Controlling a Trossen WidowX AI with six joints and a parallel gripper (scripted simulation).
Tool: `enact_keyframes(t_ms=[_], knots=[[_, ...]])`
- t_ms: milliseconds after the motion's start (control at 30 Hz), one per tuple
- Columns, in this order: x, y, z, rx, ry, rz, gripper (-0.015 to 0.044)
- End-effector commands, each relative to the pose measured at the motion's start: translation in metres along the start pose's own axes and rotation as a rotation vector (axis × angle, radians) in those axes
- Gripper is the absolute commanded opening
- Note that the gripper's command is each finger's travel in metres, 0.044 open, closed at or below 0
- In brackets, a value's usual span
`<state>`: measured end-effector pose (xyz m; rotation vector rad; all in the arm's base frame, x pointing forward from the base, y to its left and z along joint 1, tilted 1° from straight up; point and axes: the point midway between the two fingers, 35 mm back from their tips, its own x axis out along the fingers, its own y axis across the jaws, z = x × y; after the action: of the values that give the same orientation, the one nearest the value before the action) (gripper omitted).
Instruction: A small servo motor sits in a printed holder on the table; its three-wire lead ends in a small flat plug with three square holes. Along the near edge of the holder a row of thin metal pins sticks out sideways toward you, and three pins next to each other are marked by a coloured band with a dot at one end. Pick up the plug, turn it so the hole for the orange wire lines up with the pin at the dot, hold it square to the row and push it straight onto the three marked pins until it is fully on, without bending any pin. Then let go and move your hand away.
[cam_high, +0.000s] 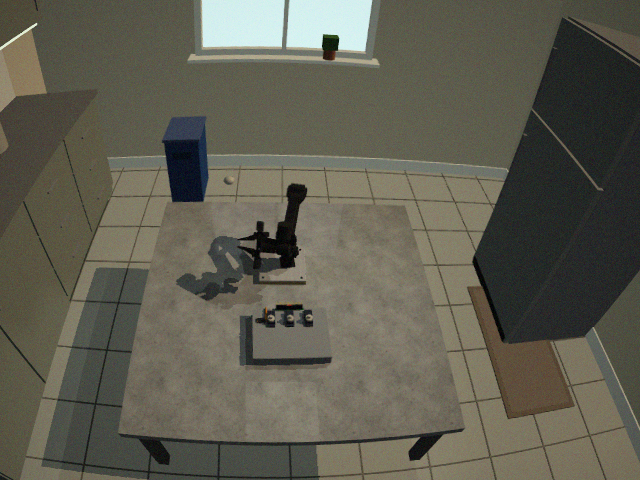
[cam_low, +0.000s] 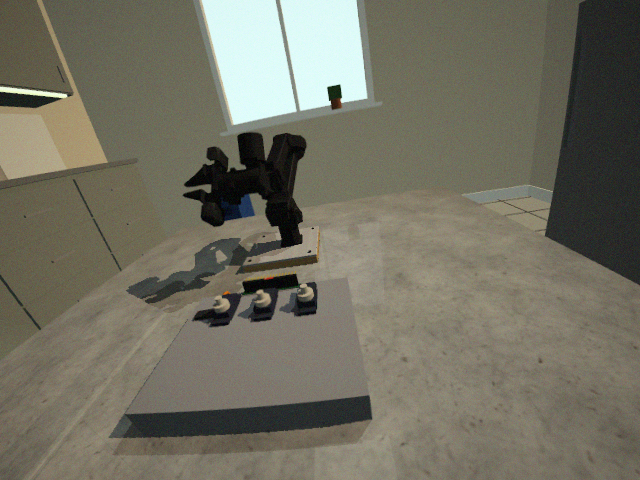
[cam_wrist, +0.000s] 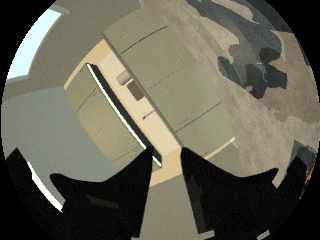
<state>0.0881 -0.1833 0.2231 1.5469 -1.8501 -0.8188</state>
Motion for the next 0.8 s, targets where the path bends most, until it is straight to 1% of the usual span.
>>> enact_keyframes(t_ms=[0,400,767], knots=[[-0.001,-0.001,-0.017,-0.078,0.065,-0.027,0.0115],[-0.01,-0.01,-0.058,-0.342,0.268,-0.083,0.0115],[-0.024,-0.019,-0.093,-0.575,0.468,-0.095,0.0115]])
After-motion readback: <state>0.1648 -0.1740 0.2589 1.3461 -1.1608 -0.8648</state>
